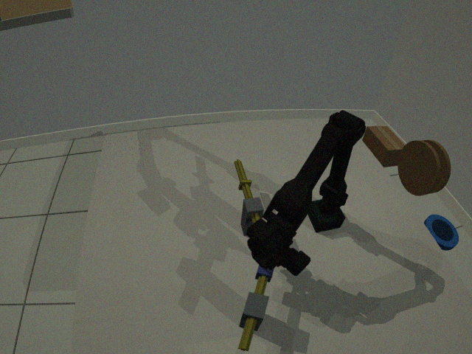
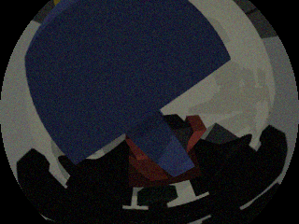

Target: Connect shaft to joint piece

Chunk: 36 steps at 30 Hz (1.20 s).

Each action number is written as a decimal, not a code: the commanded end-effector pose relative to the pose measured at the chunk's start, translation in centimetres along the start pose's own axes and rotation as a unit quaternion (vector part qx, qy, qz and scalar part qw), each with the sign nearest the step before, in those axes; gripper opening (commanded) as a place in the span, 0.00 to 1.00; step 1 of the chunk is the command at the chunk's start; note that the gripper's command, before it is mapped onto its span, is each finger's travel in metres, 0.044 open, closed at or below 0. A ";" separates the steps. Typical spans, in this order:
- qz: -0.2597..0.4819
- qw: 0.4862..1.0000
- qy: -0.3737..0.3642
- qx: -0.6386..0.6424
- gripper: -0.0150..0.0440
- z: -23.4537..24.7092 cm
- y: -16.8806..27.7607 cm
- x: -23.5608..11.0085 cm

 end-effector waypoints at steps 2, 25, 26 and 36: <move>-0.001 1.000 0.000 -0.002 0.56 0.0 0.0 0.0; 0.000 1.000 0.000 0.000 0.25 0.0 0.0 0.0; 0.000 1.000 0.000 0.000 0.25 0.0 0.0 0.0; 0.023 0.998 0.003 -0.052 0.25 -0.4 0.0 -0.1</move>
Point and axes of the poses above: the point midway between the two fingers, 35 mm back from their tips, its own x axis out along the fingers, its own z axis across the jaws, y = z × x, the point moved 2 cm from there along -x, back along the fingers, and after that the axes turned 2 degrees about x, right-handed, at the moved point
